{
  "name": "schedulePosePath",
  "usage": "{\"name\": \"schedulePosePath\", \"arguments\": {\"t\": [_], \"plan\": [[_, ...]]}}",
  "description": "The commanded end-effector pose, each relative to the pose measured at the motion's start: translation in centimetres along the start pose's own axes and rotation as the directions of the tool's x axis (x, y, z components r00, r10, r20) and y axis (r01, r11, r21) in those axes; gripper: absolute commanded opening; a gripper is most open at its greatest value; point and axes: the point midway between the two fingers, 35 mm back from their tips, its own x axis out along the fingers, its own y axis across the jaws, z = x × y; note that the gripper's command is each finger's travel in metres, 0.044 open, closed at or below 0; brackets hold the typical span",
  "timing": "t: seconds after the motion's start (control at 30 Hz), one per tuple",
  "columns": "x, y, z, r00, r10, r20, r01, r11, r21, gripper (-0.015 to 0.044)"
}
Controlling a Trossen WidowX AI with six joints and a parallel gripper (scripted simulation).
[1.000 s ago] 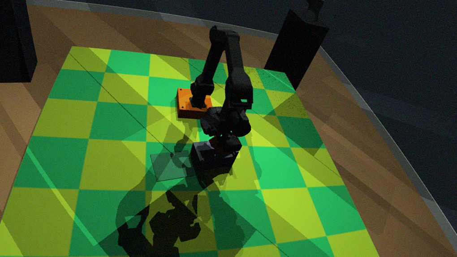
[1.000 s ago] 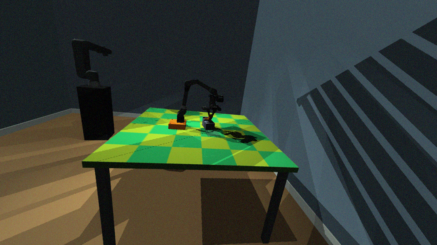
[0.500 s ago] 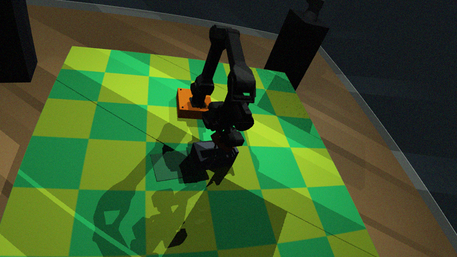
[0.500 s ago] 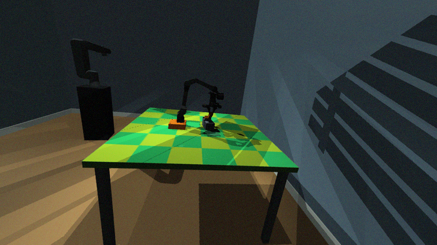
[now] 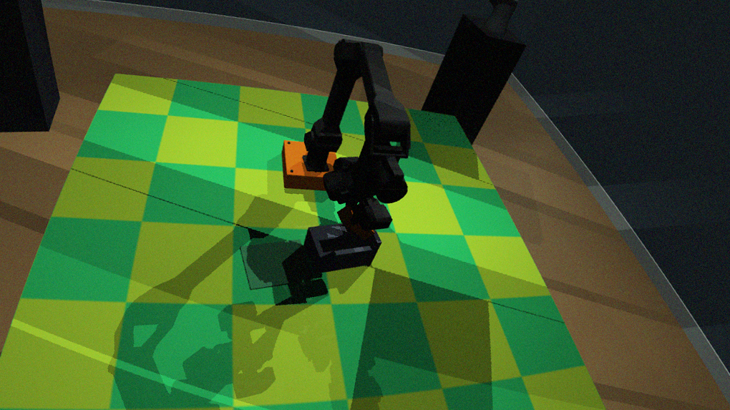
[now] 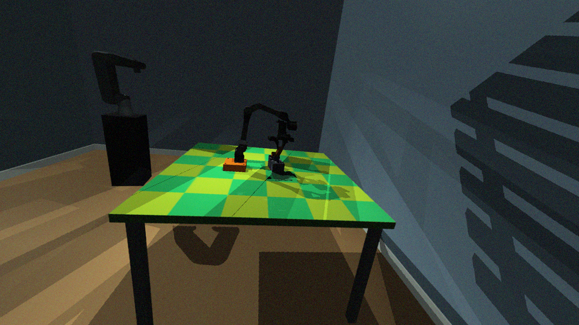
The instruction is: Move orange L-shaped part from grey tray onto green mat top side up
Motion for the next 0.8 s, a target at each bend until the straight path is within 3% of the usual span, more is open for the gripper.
{"name": "schedulePosePath", "arguments": {"t": [0.0,0.77], "plan": [[-0.1,0.0,0.8,1.0,0.004,-0.004,-0.004,1.0,0.0,0.0],[0.1,-1.1,10.7,1.0,0.003,0.004,-0.003,1.0,0.0,0.0]]}}
